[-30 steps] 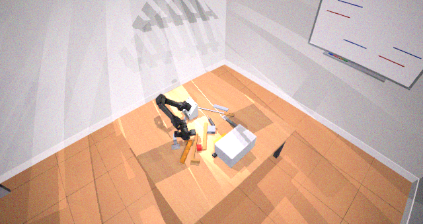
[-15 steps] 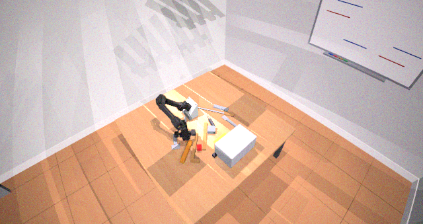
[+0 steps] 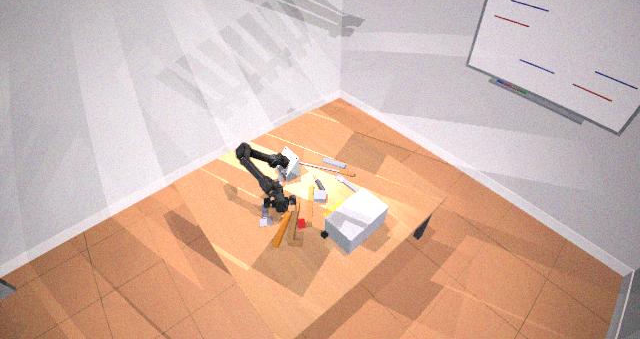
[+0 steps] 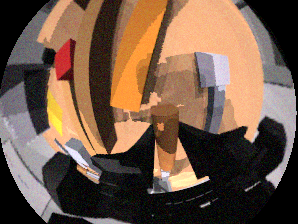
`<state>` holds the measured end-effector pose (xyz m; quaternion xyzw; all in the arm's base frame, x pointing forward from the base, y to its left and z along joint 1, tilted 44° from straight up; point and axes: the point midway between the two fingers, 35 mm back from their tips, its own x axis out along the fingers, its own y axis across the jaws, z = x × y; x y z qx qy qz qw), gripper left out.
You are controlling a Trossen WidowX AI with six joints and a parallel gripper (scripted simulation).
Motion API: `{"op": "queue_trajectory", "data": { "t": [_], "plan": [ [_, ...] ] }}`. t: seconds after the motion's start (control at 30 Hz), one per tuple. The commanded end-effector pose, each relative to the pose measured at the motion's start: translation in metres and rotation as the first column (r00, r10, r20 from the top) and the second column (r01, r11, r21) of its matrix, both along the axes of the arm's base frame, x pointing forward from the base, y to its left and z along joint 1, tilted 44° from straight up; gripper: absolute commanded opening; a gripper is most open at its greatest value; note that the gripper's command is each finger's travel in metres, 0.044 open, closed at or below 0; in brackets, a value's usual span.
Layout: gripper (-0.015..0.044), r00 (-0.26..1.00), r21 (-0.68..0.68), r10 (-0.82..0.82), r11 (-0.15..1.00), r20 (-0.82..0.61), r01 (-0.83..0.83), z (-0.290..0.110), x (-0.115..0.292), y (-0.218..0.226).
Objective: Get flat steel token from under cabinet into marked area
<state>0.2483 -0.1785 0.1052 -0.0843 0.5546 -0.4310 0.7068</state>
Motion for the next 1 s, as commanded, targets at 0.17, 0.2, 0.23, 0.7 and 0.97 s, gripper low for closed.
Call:
{"op": "queue_trajectory", "data": {
  "t": [0.17,0.2,0.23,0.7,0.97],
  "plan": [
    [0.0000,1.000,0.001,0.003,1.000,0.002,-0.003,0.012,-0.003,0.017],
    [0.0000,1.000,0.001,0.003,1.000,0.002,-0.003,0.013,-0.004,0.019],
    [0.0000,1.000,0.001,0.003,1.000,0.002,-0.003,0.014,-0.004,0.021],
    [0.0000,1.000,0.003,0.003,1.000,0.001,-0.003,0.031,-0.010,0.042],
    [0.0000,1.000,0.004,0.003,1.000,0.001,-0.003,0.041,-0.014,0.056]
  ]
}}
